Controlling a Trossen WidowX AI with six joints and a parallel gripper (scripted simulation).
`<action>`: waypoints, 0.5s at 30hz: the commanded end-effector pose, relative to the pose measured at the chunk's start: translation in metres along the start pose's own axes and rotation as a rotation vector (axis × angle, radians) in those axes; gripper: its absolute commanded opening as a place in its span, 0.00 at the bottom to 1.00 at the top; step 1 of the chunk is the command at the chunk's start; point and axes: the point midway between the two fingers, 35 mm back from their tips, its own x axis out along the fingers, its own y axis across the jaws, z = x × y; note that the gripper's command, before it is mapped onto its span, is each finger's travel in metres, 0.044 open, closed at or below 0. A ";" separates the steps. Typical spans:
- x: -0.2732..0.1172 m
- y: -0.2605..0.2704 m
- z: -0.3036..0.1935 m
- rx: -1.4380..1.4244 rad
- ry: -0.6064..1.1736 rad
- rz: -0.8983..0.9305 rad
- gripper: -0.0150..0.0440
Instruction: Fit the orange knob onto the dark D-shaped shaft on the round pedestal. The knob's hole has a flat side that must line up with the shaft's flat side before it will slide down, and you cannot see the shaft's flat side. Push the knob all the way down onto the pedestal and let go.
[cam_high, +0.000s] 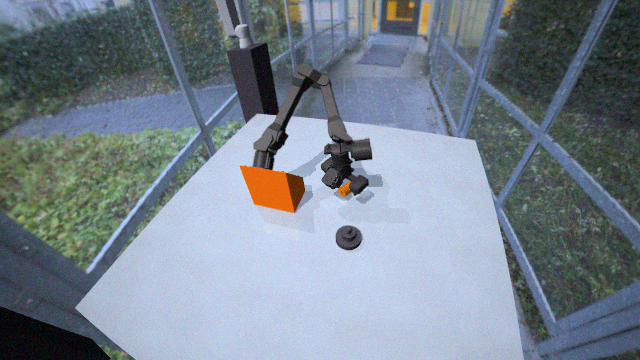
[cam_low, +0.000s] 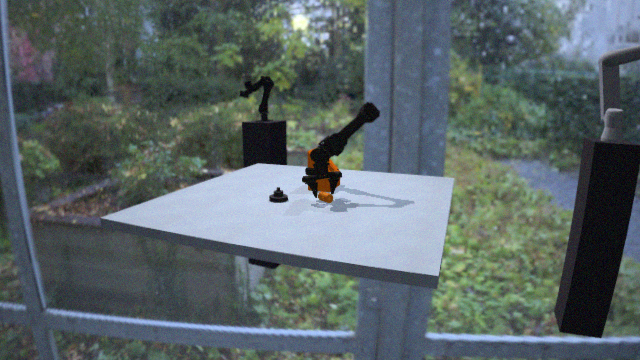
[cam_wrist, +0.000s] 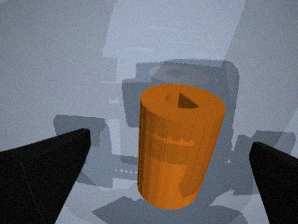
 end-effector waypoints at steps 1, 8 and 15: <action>0.006 -0.001 0.004 0.014 -0.005 -0.001 1.00; 0.013 -0.002 0.005 0.016 -0.002 -0.002 0.96; 0.013 -0.002 0.005 0.016 -0.002 -0.002 0.66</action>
